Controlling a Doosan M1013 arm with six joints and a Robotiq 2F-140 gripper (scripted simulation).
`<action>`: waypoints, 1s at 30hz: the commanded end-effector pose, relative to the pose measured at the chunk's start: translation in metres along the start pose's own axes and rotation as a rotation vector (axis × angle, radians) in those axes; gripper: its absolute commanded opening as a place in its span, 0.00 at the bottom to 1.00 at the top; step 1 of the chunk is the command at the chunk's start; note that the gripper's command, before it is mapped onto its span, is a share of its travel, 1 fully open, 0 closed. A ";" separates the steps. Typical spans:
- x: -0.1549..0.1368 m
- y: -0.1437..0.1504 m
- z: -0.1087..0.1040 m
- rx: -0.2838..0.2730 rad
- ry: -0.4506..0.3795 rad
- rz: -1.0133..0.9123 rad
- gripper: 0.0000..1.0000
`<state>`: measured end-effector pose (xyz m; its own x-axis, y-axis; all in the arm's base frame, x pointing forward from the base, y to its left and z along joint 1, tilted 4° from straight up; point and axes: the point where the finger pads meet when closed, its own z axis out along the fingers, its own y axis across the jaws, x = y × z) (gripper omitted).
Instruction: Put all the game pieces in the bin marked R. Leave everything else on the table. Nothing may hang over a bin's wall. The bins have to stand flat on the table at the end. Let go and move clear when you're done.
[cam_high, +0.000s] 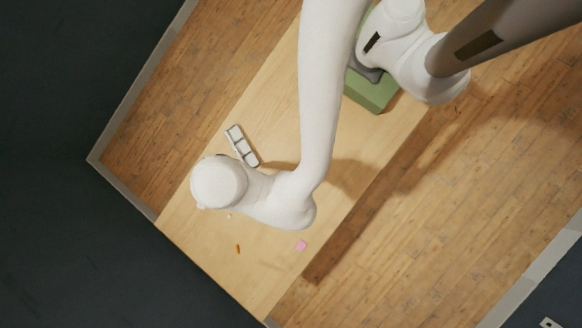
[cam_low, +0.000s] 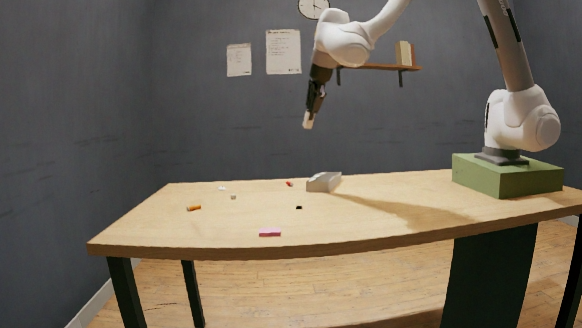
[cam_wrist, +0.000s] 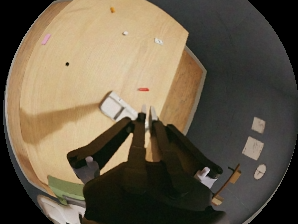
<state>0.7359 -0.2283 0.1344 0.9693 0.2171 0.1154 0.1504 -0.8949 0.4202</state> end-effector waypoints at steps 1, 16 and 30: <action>-0.015 -0.013 -0.007 0.066 -0.026 0.037 0.15; -0.075 -0.071 -0.034 0.176 -0.070 0.091 0.15; -0.134 -0.133 -0.063 0.272 -0.105 0.135 0.15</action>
<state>0.5894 -0.1263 0.1203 0.9965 0.0633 0.0544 0.0541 -0.9862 0.1564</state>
